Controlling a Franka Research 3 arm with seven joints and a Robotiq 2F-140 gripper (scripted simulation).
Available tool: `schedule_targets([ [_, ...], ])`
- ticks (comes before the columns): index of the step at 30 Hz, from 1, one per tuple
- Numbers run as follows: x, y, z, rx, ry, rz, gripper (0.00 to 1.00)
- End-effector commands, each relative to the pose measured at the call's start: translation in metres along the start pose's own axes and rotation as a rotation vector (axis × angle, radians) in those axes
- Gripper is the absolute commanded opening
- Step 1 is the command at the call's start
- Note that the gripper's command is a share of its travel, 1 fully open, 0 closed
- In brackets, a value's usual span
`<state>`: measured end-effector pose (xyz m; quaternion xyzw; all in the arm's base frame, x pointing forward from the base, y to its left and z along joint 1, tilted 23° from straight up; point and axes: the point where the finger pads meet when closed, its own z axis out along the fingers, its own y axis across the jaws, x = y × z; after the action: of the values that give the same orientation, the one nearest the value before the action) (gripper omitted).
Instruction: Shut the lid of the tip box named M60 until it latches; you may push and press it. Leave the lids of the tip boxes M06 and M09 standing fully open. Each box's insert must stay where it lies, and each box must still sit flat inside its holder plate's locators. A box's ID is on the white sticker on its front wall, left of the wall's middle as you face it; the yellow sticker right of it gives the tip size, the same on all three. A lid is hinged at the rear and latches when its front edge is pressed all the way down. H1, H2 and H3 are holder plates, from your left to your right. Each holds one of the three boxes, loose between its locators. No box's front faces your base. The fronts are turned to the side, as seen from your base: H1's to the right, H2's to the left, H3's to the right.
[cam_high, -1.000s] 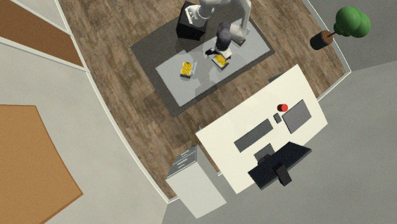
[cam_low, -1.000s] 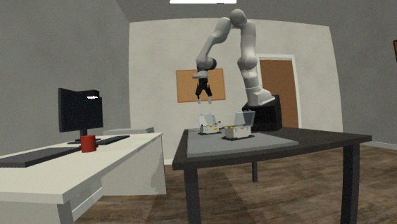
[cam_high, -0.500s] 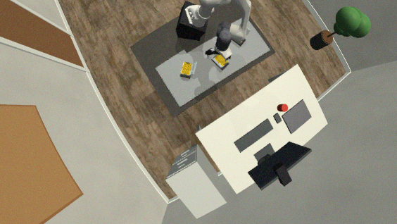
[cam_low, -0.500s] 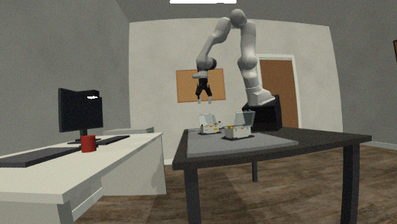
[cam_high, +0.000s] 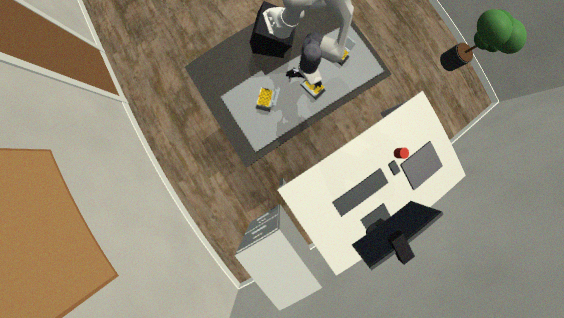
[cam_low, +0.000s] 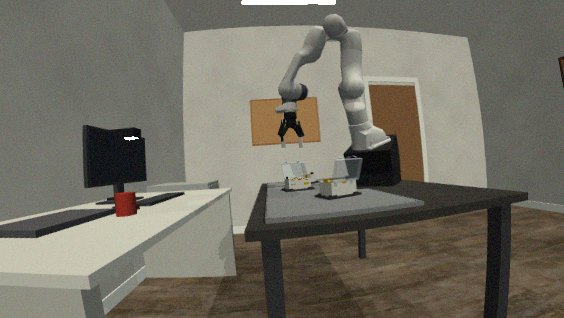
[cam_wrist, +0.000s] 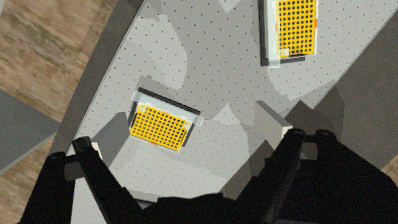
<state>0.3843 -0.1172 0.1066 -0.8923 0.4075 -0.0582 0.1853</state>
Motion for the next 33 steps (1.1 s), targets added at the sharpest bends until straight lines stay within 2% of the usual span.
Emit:
schedule_targets([
  [1,0.008,0.014,0.000,0.004,-0.002,0.171,1.00],
  [4,0.015,0.027,0.000,0.004,-0.002,0.250,1.00],
  [7,0.017,0.032,0.000,0.004,-0.002,0.250,1.00],
  [22,0.052,0.098,0.000,0.004,-0.002,0.250,1.00],
  [24,0.052,0.098,0.000,0.004,-0.002,0.250,1.00],
  [29,0.064,0.120,0.000,0.004,-0.002,0.250,1.00],
  [33,0.065,0.122,0.000,0.004,-0.002,0.250,1.00],
])
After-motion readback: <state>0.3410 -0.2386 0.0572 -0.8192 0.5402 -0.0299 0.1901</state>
